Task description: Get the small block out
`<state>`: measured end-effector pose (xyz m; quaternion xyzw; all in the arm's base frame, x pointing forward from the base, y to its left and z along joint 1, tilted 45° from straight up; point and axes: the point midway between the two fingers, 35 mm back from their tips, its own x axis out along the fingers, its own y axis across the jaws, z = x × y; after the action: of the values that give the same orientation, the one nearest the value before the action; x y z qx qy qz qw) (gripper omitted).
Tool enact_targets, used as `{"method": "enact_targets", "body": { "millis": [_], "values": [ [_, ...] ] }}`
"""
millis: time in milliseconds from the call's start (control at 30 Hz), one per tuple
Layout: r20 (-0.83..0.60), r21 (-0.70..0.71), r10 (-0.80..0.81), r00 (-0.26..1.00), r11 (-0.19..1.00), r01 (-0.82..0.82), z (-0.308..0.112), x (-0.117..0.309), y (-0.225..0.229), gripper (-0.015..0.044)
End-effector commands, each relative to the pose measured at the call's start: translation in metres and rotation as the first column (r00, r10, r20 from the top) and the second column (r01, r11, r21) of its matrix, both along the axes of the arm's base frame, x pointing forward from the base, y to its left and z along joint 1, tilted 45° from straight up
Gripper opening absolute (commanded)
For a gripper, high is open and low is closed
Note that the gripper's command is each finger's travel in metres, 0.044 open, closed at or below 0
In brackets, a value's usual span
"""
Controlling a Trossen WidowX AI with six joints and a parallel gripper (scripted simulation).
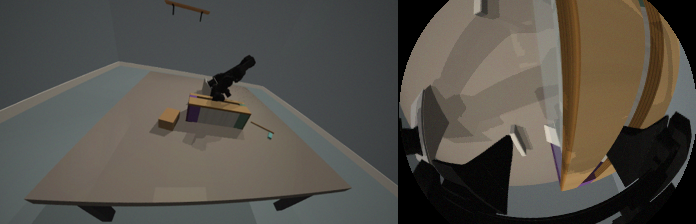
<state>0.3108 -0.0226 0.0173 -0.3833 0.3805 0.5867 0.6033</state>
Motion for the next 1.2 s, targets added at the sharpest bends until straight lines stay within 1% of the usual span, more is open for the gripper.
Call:
{"method": "enact_targets", "body": {
  "millis": [0, 133, 367, 1167],
  "values": [
    [0.001, -0.002, 0.007, 1.0, 1.0, -0.007, -0.005, 0.001, -0.002, 0.04],
    [0.001, -0.002, 0.007, 1.0, 1.0, -0.007, 0.002, 0.003, 0.005, 0.04],
    [0.001, -0.002, 0.007, 1.0, 1.0, -0.007, 0.002, 0.003, 0.006, 0.04],
    [0.002, -0.003, 0.007, 1.0, 1.0, -0.007, -0.016, 0.003, -0.012, 0.04]
  ]
}}
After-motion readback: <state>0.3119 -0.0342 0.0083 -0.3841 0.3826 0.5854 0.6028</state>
